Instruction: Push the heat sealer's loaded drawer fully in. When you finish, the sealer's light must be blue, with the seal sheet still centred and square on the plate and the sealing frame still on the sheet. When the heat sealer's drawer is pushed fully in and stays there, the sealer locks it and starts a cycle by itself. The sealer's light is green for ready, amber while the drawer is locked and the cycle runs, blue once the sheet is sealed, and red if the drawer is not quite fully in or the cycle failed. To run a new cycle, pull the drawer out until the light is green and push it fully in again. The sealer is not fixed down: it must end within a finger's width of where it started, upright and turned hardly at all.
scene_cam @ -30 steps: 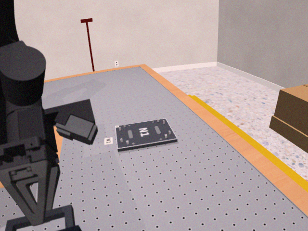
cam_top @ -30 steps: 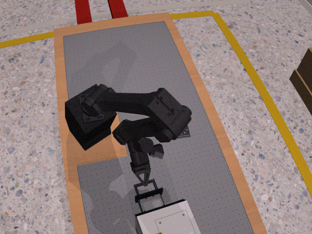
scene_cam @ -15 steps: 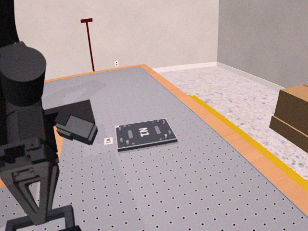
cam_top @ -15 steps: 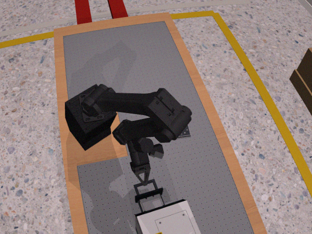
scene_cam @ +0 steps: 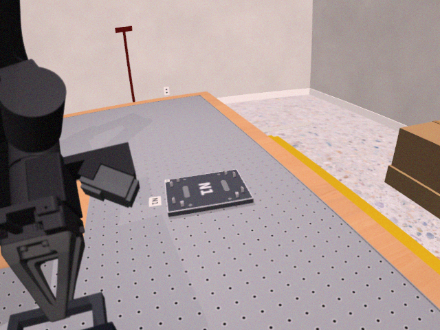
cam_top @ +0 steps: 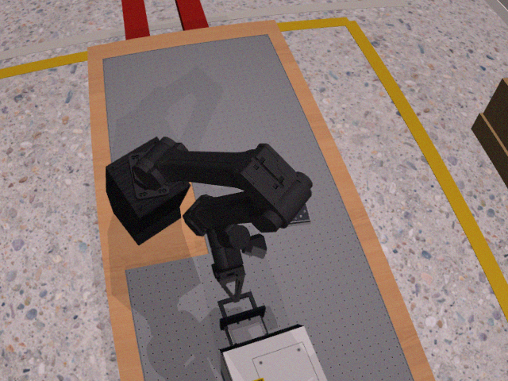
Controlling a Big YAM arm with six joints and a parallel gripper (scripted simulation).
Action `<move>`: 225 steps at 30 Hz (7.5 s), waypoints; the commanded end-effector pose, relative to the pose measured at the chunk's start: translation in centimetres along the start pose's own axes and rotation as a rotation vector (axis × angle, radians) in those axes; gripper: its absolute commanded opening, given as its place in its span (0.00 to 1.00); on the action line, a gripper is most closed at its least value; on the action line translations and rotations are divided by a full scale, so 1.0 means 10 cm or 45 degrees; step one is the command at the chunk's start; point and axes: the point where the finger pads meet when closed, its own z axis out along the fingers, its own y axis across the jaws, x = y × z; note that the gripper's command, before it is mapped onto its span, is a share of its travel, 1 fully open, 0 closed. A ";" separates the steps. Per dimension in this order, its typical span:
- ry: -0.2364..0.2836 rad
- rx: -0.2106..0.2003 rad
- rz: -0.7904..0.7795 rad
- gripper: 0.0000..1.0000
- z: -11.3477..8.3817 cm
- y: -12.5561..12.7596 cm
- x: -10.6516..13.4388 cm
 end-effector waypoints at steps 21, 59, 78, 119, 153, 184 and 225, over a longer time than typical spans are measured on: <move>0.008 -0.001 -0.004 0.00 -0.04 0.00 0.04; 0.011 0.021 -0.003 0.00 0.39 -0.39 0.03; 0.011 0.023 -0.003 0.00 0.60 -0.58 0.03; 0.015 0.017 -0.004 0.00 0.68 -0.63 0.04; 0.015 0.017 -0.004 0.00 0.74 -0.68 0.04; 0.017 0.013 -0.004 0.00 0.75 -0.67 0.05; 0.028 -0.015 -0.017 0.00 1.00 -0.76 0.08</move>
